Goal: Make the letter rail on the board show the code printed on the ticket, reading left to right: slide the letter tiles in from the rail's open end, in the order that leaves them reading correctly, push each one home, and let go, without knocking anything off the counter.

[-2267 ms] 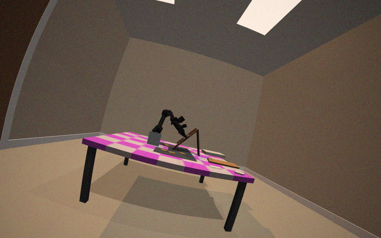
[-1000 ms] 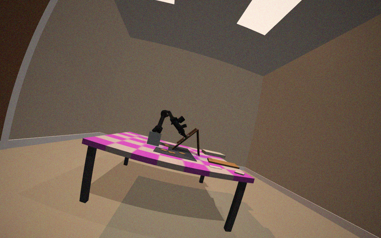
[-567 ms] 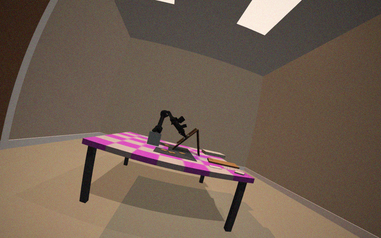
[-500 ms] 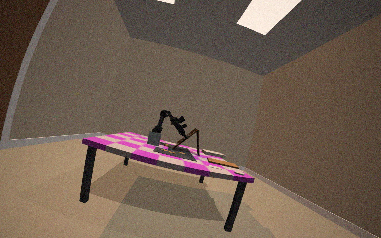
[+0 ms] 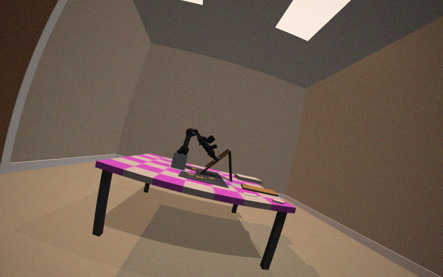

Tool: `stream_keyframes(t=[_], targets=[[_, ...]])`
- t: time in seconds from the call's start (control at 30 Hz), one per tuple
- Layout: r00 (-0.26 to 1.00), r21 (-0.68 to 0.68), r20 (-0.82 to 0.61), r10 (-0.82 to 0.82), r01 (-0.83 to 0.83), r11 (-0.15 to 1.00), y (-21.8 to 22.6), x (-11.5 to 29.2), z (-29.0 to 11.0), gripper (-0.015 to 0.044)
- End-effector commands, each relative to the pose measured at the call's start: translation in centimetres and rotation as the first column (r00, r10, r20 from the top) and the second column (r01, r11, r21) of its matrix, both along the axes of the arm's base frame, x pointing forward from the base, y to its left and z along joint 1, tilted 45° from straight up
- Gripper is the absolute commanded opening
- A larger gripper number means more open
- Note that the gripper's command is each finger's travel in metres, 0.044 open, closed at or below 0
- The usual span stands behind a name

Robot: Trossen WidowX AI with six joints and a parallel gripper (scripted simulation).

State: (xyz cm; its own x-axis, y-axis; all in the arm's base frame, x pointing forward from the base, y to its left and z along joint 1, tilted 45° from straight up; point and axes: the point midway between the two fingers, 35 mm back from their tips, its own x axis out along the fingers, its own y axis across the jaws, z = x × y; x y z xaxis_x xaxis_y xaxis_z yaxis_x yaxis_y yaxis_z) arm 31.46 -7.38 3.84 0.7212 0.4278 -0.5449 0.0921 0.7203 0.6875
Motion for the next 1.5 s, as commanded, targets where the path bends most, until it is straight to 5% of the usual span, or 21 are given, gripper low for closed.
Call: stream_keyframes(t=[0.0,1.47], targets=[[1.000,-0.001,-0.004,-0.005,0.005,1.000,0.1,-0.1,0.1,0.0000],[1.000,0.000,-0.004,-0.004,0.004,1.000,1.8,0.2,1.8,0.0000]])
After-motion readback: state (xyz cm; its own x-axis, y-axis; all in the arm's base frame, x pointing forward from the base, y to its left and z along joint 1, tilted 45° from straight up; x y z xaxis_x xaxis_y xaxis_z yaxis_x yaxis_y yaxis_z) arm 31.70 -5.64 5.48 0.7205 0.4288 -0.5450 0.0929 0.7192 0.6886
